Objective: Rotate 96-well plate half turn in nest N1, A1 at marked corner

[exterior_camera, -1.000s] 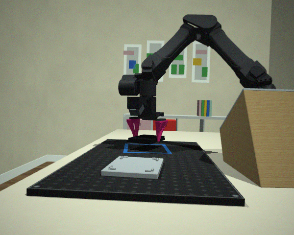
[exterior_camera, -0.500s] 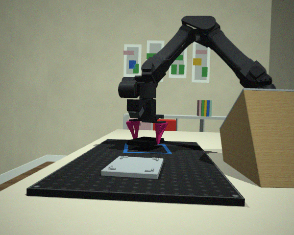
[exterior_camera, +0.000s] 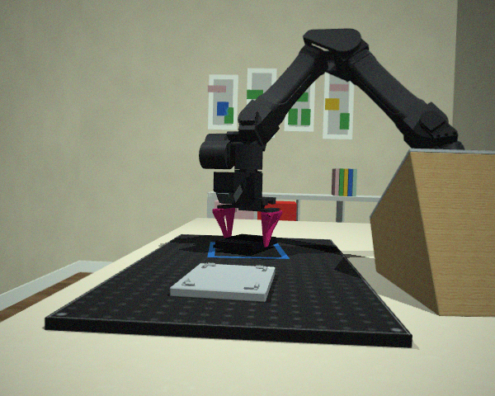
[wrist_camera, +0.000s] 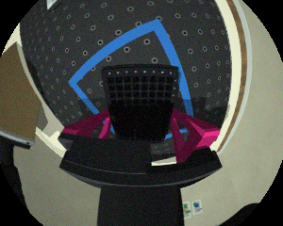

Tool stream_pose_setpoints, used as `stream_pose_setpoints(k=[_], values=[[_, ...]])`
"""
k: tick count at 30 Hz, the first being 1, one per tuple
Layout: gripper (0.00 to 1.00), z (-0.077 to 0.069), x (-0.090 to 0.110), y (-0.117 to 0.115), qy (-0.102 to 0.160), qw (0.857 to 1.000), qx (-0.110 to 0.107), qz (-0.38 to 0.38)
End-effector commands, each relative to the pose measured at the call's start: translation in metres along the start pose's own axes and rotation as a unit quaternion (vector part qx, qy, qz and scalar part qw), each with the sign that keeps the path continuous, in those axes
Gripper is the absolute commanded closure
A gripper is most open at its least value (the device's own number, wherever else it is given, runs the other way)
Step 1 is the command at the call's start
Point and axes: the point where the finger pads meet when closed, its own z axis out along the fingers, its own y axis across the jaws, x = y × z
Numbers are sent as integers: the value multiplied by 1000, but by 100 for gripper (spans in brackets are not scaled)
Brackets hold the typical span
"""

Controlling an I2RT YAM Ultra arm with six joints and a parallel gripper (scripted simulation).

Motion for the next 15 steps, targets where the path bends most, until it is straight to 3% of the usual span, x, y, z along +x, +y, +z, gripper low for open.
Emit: stream_pose_setpoints(k=[1, 15], values=[[100, -2, -2, -3, -5, 1000, 5, 0], [100, 4, -2, -3, -5, 1000, 5, 0]])
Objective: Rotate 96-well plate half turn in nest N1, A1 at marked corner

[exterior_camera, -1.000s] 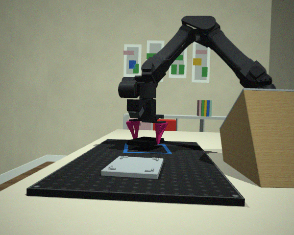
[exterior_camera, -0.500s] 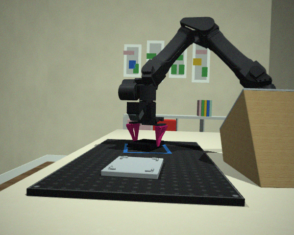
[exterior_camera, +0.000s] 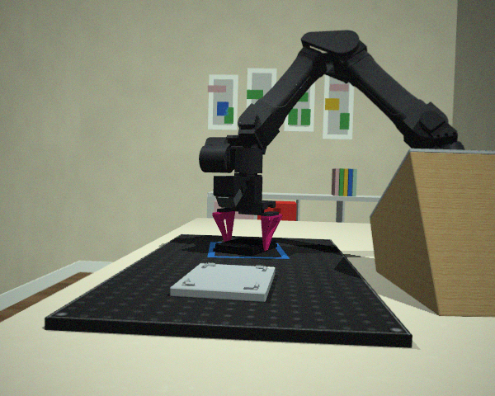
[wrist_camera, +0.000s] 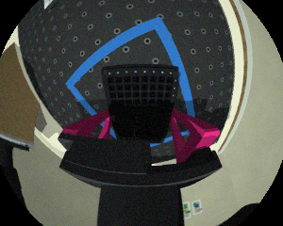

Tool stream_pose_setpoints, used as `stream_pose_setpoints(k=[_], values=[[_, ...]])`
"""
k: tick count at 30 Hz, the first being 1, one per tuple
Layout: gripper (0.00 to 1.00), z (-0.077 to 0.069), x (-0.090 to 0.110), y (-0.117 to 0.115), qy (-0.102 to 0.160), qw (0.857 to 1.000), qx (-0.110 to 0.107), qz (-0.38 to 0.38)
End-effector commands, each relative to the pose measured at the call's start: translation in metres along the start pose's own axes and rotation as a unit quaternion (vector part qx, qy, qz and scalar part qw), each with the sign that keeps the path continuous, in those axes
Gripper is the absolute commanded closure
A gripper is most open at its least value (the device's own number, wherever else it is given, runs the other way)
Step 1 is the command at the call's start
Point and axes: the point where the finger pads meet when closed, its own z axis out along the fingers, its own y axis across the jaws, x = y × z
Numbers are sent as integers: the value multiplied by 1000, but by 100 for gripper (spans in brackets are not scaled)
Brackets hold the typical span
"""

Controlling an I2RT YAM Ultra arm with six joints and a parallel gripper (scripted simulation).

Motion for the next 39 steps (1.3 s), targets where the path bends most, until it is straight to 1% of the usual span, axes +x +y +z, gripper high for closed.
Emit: stream_pose_setpoints(k=[1, 6, 7, 27, 33, 35, 39], values=[[100, -3, -2, -3, -5, 1000, 5, 0], [100, -3, -2, -3, -5, 1000, 5, 0], [0, -3, -2, -3, -5, 1000, 5, 0], [0, -3, -2, -3, -5, 1000, 5, 0], [0, -19, -2, -2, -5, 1000, 5, 0], [0, -19, -2, -2, -5, 1000, 5, 0], [0, -30, -2, -2, -5, 1000, 5, 0]])
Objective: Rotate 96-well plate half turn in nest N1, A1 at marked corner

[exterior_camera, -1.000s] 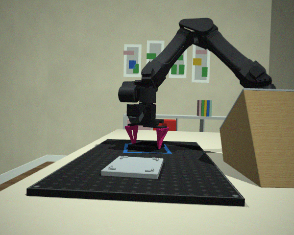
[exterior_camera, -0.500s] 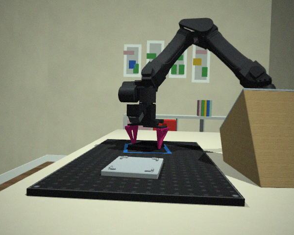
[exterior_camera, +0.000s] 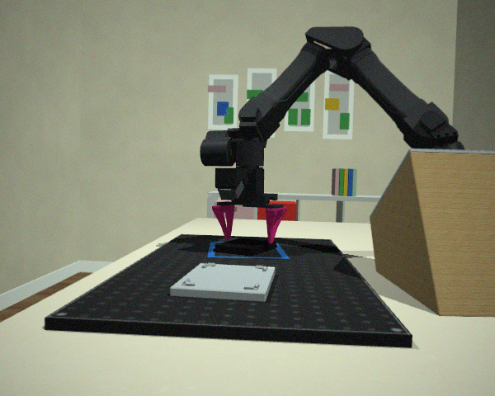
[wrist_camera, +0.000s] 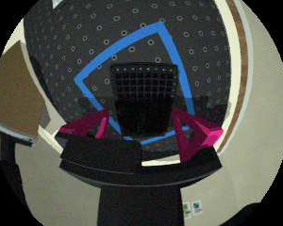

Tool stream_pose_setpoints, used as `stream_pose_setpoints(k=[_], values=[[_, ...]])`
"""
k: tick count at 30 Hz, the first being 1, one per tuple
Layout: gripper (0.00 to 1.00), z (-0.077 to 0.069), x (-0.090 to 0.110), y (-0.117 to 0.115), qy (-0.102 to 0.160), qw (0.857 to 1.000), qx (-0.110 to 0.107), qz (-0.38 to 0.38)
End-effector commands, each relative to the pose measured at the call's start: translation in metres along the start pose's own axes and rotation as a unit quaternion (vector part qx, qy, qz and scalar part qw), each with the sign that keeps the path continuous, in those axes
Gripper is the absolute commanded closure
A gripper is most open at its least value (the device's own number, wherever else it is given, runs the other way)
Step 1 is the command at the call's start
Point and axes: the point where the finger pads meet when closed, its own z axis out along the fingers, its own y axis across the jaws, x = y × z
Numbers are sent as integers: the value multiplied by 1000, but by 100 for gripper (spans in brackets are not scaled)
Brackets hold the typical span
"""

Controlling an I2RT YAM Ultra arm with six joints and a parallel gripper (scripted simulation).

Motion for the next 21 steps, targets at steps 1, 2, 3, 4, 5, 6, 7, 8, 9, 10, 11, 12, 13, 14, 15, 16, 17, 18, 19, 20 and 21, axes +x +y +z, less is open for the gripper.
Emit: stream_pose_setpoints(k=[1, 2, 3, 4, 5, 6, 7, 8, 9, 10, 11, 12, 13, 14, 15, 16, 17, 18, 19, 20, 21], values=[[0, -18, -2, -7, -4, 1000, 12, 0], [0, -21, -2, -7, -4, 1000, 12, 0], [0, -23, -2, -7, -4, 1000, 12, 0], [0, -26, -2, -7, -4, 1000, 12, 0], [0, -29, -2, -7, -4, 1000, 12, 0], [0, -31, -2, -7, -4, 1000, 12, 0], [0, -34, -2, -7, -4, 1000, 12, 0], [0, -37, -2, -6, -4, 1000, 12, 0], [0, -39, -2, -6, -4, 1000, 12, 0], [0, -42, -2, -6, -4, 1000, 12, 0], [0, -45, -2, -6, -4, 1000, 12, 0], [0, -45, -2, -6, -4, 1000, 12, 0], [0, -45, -2, -6, -4, 1000, 12, 0], [0, -47, -2, -6, -4, 1000, 12, 0], [0, -50, -2, -6, -4, 1000, 12, 0], [0, -53, -2, -6, -4, 1000, 12, 0], [0, -55, -2, -6, -4, 1000, 12, 0], [0, -58, -2, -6, -4, 1000, 12, 0], [0, -61, -2, -6, -4, 1000, 12, 0], [0, -63, -2, -6, -4, 1000, 12, 0], [0, -66, -2, -6, -4, 1000, 12, 0]])
